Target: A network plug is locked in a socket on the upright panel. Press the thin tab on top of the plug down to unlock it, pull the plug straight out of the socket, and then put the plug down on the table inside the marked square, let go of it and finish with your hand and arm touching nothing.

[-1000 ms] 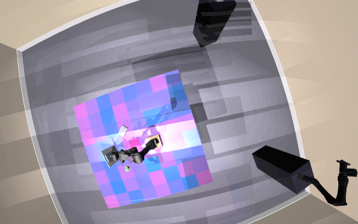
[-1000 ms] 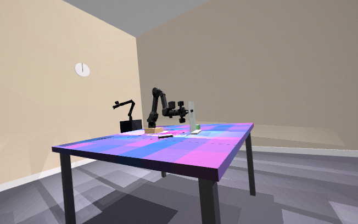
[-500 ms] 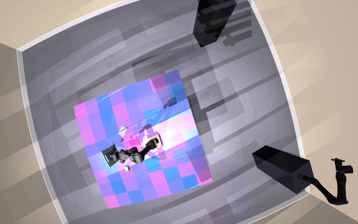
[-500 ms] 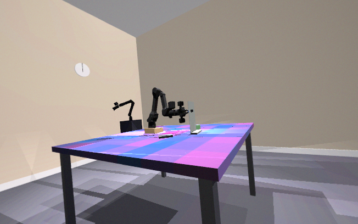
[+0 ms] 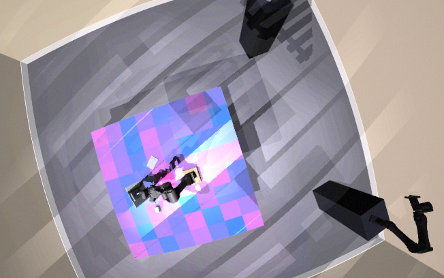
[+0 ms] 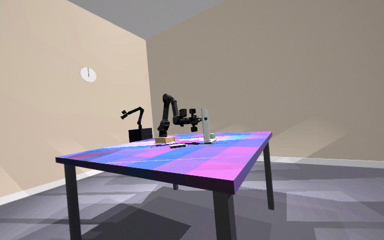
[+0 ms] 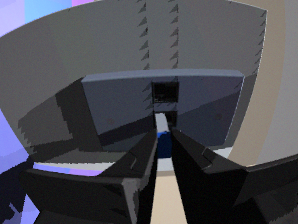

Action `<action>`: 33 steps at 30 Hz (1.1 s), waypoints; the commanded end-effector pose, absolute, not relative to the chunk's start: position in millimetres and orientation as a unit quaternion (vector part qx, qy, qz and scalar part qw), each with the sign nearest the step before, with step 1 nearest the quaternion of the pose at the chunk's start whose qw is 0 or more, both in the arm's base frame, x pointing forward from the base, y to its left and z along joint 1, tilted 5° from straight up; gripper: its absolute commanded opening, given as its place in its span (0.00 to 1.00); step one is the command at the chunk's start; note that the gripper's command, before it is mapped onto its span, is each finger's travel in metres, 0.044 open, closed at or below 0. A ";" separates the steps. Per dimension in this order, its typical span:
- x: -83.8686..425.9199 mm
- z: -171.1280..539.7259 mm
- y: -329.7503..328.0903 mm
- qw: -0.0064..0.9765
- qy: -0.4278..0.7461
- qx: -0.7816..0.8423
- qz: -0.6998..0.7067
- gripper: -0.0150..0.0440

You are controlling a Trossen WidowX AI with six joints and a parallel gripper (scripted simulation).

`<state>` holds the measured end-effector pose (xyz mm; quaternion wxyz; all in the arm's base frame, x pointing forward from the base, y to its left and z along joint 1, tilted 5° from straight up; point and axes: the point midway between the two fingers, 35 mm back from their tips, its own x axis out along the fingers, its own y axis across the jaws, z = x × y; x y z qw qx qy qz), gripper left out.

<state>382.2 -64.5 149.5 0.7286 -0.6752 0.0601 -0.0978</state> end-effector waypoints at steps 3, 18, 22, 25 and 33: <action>376.9 148.9 -64.6 0.728 0.060 -0.676 -0.097 0.25; 367.4 147.9 -66.3 0.728 0.061 -0.676 -0.097 0.25; 364.9 147.7 -66.8 0.728 0.061 -0.677 -0.097 0.25; 362.9 147.5 -67.2 0.728 0.061 -0.677 -0.097 0.25; 357.9 147.1 -68.1 0.727 0.061 -0.677 -0.096 0.25</action>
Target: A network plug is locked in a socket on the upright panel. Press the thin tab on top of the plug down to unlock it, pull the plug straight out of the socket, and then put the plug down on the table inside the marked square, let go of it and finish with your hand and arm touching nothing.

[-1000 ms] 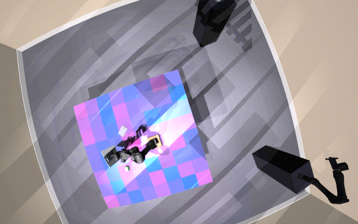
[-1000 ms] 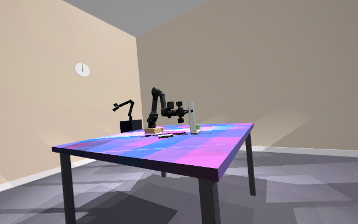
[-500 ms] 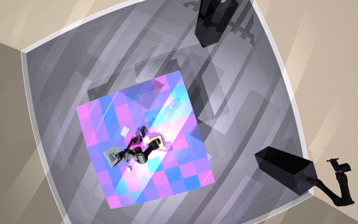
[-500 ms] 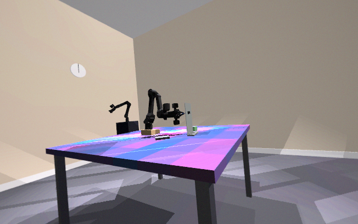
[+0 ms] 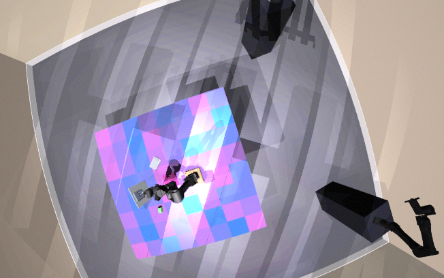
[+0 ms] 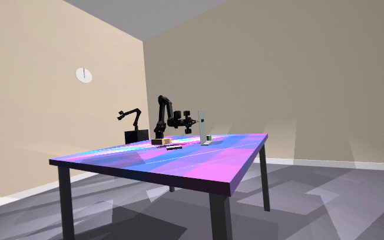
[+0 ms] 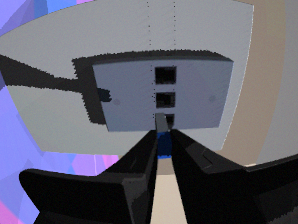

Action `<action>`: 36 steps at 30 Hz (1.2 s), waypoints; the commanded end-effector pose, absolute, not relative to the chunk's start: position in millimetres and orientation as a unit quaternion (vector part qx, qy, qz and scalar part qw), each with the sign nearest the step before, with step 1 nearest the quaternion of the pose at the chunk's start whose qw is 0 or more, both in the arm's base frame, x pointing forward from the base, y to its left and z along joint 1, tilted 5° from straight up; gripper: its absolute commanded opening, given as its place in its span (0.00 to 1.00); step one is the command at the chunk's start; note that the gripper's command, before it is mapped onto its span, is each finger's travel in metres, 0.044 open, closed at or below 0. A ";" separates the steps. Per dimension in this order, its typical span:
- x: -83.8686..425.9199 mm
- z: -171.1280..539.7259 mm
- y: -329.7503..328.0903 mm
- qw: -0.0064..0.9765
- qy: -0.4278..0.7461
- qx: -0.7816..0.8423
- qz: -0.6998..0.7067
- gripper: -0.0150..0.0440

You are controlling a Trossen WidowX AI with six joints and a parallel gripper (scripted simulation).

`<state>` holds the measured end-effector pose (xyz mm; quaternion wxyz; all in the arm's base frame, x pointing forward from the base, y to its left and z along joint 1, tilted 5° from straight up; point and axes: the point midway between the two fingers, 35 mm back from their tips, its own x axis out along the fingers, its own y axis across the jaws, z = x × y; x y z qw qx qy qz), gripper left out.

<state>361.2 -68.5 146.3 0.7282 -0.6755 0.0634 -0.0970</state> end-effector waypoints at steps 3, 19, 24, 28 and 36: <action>356.0 146.9 -68.5 0.727 0.061 -0.677 -0.096 0.25; 345.8 146.0 -70.4 0.727 0.061 -0.677 -0.096 0.25; 342.6 145.7 -71.1 0.727 0.061 -0.677 -0.096 0.25; 340.1 145.4 -71.6 0.727 0.061 -0.677 -0.096 0.25; 335.0 145.0 -72.6 0.727 0.062 -0.677 -0.096 0.25</action>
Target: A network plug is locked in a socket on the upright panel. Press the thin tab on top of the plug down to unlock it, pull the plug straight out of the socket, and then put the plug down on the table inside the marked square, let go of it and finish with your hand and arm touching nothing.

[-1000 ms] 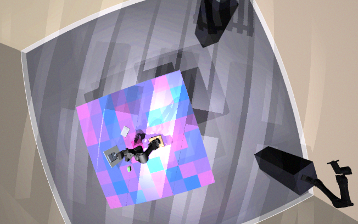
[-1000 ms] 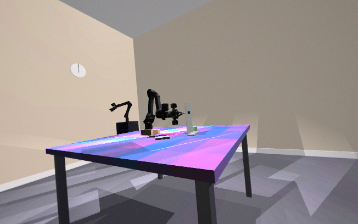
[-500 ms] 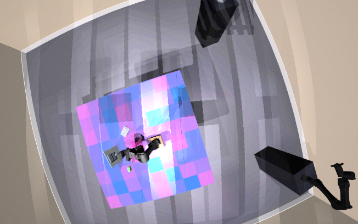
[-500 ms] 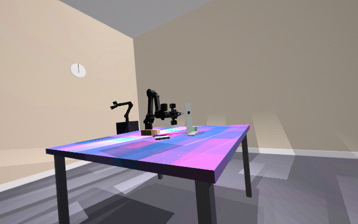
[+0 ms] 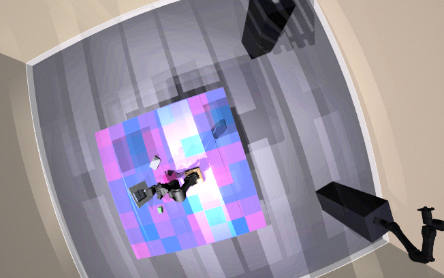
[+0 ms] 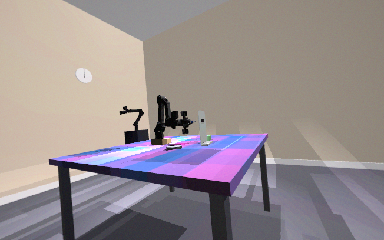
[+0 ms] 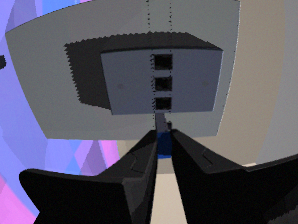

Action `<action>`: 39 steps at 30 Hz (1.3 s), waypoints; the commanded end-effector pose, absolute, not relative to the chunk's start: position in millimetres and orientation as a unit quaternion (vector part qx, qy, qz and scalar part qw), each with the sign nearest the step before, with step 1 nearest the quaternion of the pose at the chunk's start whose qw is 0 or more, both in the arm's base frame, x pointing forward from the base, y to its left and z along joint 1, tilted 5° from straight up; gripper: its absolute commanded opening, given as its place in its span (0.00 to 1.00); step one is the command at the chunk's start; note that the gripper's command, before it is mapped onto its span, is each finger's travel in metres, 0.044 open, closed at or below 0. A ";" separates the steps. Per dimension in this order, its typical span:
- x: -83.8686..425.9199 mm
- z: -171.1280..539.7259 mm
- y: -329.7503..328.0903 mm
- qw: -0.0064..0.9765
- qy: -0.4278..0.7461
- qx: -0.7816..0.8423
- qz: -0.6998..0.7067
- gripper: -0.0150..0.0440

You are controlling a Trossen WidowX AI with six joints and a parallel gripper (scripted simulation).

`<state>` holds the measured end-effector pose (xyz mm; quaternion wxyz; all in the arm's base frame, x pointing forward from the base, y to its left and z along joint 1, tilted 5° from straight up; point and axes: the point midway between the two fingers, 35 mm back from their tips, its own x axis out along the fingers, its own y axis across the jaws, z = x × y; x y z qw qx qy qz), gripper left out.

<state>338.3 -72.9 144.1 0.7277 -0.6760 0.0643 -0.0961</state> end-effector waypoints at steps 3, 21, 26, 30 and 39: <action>333.1 144.8 -72.9 0.727 0.062 -0.677 -0.096 0.25; 329.5 155.4 -74.6 0.727 0.064 -0.676 -0.096 0.25; 327.8 162.3 -74.7 0.727 0.064 -0.676 -0.096 0.25; 326.1 167.9 -74.6 0.727 0.063 -0.677 -0.096 0.25; 321.1 180.1 -74.2 0.727 0.063 -0.677 -0.096 0.25</action>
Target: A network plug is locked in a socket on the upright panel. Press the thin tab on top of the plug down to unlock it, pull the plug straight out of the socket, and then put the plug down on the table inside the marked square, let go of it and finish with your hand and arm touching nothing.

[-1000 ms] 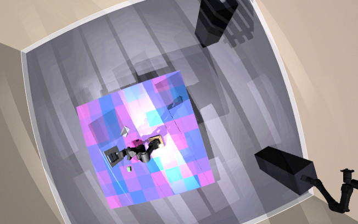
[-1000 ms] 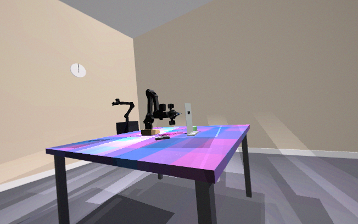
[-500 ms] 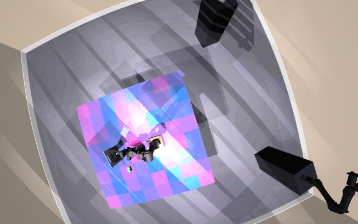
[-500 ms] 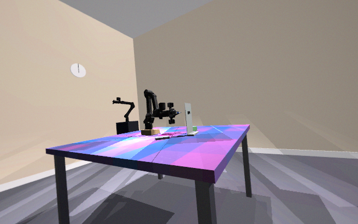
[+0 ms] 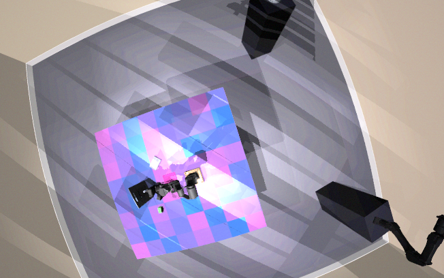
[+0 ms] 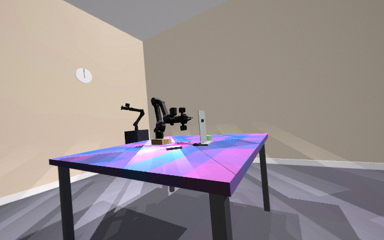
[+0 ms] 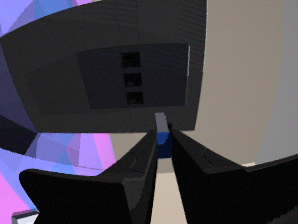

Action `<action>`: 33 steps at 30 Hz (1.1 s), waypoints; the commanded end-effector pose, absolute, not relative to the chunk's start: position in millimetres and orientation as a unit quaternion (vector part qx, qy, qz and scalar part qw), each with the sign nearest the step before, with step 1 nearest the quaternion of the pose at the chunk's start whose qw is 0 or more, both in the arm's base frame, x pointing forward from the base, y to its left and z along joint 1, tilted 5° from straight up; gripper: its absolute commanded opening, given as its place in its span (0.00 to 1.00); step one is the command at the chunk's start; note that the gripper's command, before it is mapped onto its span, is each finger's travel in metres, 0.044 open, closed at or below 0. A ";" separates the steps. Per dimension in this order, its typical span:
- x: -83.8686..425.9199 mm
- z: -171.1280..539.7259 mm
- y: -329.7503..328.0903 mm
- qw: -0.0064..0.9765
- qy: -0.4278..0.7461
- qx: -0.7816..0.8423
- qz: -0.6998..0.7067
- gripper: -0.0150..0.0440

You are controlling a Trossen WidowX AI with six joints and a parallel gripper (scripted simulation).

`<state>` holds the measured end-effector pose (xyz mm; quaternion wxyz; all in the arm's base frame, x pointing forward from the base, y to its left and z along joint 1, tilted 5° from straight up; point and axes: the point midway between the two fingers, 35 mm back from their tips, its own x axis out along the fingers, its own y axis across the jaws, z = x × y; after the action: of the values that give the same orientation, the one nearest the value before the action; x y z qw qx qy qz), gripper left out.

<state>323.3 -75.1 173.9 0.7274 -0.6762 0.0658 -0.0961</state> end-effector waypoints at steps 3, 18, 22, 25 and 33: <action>319.1 184.1 -74.0 0.727 0.063 -0.677 -0.096 0.25; 306.8 203.0 -72.2 0.727 0.062 -0.677 -0.096 0.25; 305.4 204.3 -72.0 0.727 0.063 -0.677 -0.094 0.25; 305.4 197.1 -72.5 0.727 0.078 -0.677 -0.080 0.25; 302.2 172.6 -73.4 0.726 0.130 -0.674 -0.028 0.25</action>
<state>304.5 -73.8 180.4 0.7281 -0.6745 0.1123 -0.0485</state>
